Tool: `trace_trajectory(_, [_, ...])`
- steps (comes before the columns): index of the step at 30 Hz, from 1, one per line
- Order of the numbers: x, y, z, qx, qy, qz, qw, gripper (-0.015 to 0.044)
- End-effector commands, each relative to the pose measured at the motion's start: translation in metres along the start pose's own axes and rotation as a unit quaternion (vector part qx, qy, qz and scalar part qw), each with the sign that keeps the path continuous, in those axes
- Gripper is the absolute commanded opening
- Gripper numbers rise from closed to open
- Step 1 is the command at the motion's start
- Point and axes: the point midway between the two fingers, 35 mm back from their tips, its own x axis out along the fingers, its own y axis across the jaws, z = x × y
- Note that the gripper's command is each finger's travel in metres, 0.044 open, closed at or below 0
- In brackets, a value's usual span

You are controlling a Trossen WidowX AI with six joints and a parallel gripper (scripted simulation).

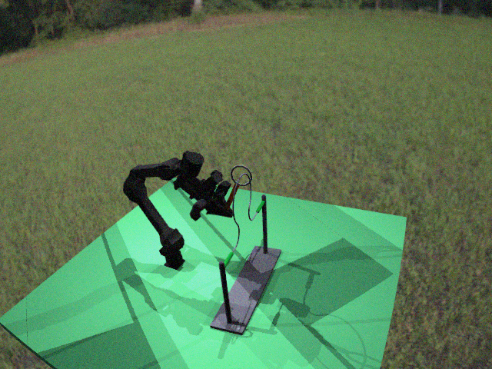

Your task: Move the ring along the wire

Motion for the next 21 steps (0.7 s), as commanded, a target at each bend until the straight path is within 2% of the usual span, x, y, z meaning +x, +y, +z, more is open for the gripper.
trace_trajectory(1, [0.001,-0.002,-0.002,-0.023,-0.002,-0.011,1.0,-0.015])
trace_trajectory(21, [0.002,-0.014,0.0,-0.137,-0.02,-0.073,0.988,-0.015])
